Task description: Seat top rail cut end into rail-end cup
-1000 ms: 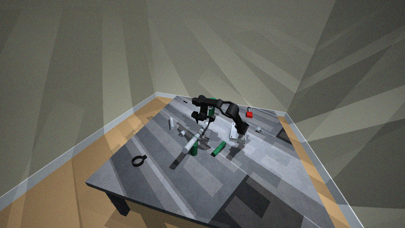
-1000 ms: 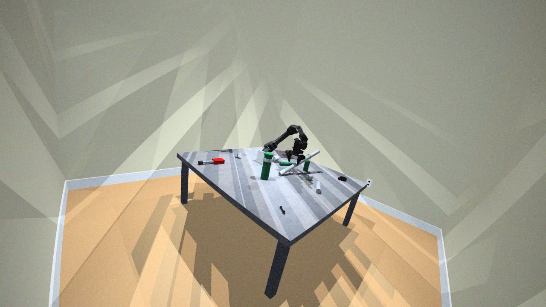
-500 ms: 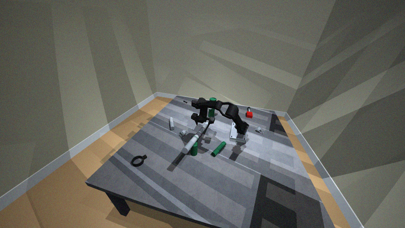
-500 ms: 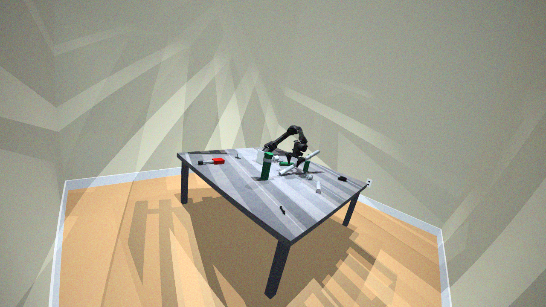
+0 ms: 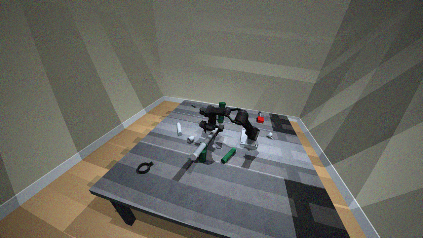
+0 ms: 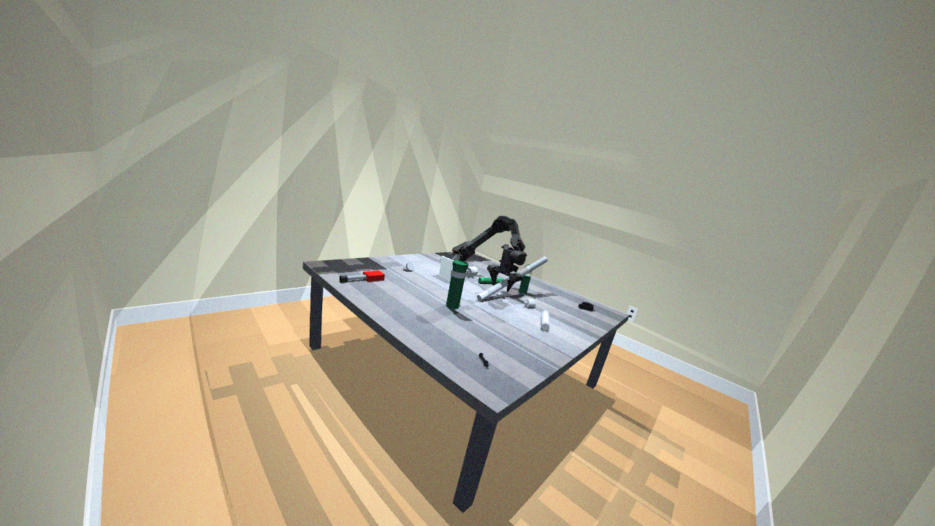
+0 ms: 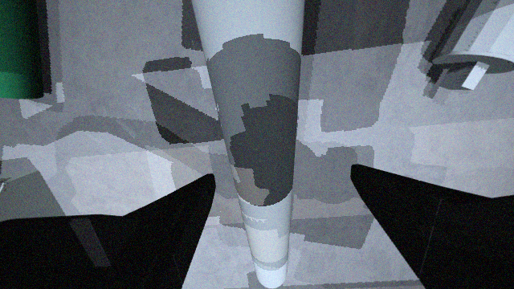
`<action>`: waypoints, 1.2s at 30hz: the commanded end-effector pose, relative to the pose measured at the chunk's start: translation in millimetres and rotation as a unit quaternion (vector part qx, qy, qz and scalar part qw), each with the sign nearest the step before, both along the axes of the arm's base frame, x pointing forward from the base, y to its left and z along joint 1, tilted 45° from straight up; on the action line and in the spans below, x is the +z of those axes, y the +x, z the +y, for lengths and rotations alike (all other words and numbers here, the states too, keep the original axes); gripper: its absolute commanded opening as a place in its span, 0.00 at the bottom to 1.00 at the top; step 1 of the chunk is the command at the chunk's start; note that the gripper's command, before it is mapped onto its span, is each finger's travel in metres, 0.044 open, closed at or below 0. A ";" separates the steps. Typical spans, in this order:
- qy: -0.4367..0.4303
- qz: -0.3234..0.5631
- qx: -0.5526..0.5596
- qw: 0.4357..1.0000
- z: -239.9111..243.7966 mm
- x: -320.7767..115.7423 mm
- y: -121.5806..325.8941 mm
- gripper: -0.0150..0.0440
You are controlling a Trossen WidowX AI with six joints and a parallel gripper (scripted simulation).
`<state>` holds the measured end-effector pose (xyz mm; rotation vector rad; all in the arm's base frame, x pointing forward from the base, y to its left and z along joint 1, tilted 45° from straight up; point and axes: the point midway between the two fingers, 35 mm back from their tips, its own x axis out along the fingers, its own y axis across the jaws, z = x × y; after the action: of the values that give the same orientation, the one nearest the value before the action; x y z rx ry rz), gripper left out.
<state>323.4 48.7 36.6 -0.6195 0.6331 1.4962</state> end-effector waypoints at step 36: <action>0.005 0.006 0.000 1.000 15.6 -15.5 -4.2 0.46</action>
<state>318.5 63.4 21.7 -0.6078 0.6399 1.5044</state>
